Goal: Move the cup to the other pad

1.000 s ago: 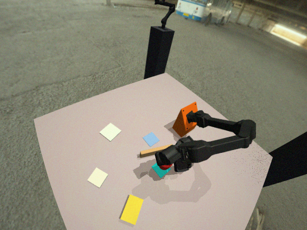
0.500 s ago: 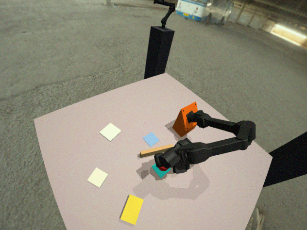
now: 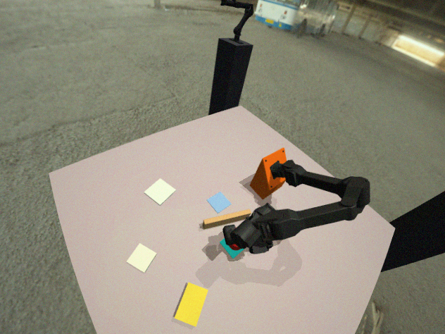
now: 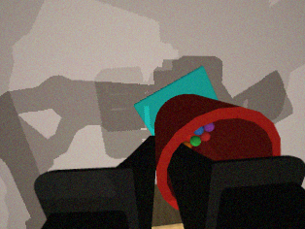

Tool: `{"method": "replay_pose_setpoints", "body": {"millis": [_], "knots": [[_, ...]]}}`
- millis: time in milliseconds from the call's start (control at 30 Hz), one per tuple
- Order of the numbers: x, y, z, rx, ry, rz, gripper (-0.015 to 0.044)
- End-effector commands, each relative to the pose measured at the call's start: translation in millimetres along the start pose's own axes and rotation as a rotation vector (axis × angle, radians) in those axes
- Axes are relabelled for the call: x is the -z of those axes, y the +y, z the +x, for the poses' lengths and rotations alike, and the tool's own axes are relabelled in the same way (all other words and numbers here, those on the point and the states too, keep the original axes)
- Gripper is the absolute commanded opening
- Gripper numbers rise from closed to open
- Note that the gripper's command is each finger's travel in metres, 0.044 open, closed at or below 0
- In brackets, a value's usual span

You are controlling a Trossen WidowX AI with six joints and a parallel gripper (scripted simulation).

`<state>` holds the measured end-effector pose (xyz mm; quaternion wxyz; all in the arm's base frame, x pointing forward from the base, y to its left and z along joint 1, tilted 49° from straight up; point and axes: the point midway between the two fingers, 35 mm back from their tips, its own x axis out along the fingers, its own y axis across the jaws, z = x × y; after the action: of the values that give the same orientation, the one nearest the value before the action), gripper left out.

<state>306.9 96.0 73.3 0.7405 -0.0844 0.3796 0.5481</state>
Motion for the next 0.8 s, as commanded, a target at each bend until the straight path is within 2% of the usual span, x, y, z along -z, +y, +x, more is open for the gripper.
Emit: {"method": "replay_pose_setpoints", "body": {"millis": [0,567,733,767], "knots": [[-0.1,0.3,4.4,0.0,-0.004,0.006,0.0],[-0.4,0.9,7.7,-0.001,-0.002,0.0,0.0],[-0.4,0.9,7.7,-0.001,-0.002,0.0,0.0128],[-0.4,0.9,7.7,-0.001,-0.002,0.0,0.0128]]}}
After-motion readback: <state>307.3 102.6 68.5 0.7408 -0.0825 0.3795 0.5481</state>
